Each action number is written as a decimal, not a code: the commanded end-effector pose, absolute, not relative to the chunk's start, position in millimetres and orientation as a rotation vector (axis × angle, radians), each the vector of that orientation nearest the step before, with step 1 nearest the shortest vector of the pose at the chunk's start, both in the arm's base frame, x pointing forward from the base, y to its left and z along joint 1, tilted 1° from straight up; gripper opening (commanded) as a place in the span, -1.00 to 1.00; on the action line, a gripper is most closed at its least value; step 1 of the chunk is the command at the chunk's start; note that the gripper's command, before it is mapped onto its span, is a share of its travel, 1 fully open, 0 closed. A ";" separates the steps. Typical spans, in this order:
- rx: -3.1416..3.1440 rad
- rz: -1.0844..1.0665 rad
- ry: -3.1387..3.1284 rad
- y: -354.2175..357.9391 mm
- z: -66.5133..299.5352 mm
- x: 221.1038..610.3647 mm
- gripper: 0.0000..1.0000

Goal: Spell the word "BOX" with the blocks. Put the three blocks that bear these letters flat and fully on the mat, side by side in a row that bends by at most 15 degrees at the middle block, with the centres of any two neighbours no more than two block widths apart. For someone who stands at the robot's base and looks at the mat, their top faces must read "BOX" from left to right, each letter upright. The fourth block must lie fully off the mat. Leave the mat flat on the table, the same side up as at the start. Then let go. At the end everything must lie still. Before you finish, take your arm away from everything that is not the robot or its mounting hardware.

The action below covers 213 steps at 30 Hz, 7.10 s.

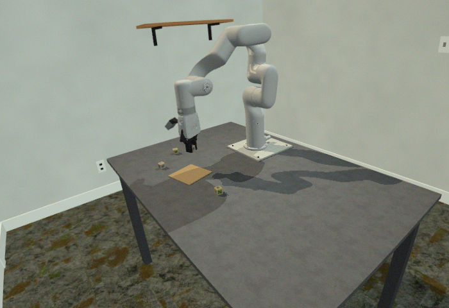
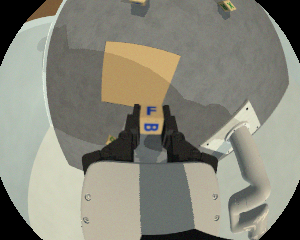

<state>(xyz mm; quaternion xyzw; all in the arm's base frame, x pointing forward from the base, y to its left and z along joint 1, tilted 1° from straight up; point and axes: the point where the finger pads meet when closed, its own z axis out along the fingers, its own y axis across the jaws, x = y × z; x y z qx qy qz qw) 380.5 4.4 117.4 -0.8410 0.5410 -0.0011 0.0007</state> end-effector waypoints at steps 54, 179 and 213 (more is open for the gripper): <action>-3.141 -0.010 -0.042 24.5 119.4 393.8 -0.57; -2.187 -0.008 -2.261 54.1 34.3 408.6 -0.57; -2.187 -0.008 -2.261 54.1 24.2 408.7 -0.57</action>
